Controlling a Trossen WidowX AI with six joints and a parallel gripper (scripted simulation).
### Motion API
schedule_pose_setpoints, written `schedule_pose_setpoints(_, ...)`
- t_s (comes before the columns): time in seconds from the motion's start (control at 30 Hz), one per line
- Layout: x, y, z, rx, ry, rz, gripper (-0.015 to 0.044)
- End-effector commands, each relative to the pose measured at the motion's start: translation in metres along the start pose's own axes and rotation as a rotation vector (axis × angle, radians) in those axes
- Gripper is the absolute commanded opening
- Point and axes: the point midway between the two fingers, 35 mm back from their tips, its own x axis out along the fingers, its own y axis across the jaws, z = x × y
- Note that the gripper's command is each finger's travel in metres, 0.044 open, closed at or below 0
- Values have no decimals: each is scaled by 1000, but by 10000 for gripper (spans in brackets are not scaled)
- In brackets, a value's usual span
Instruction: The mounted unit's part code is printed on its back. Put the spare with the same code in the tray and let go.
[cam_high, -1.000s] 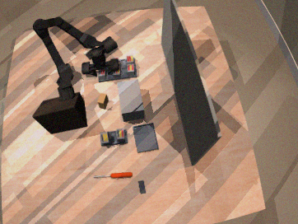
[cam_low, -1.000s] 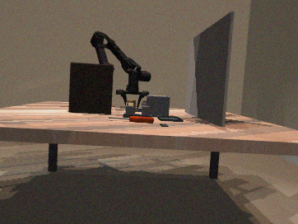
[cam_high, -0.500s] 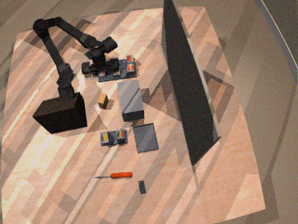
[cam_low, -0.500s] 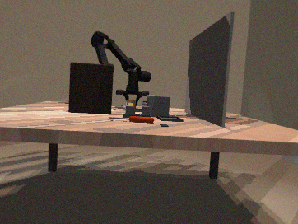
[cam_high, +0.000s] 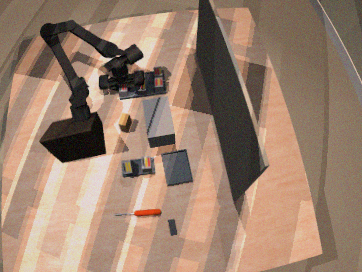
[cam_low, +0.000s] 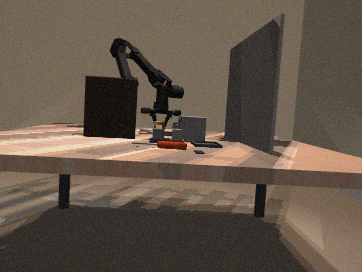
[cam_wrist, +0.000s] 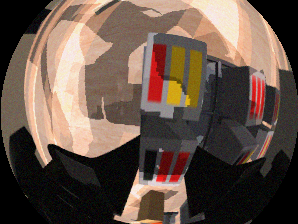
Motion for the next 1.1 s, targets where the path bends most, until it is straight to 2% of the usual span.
schedule_pose_setpoints(0.0, -14, -5, -1, -2, 10, -16, 0)
schedule_pose_setpoints(0.43, -72, -1, -1, 5, 8, -15, 0)
schedule_pose_setpoints(0.77, -74, 0, -3, 17, 14, -6, 0)
schedule_pose_setpoints(1.07, -110, 0, -5, 13, 22, -11, 0)
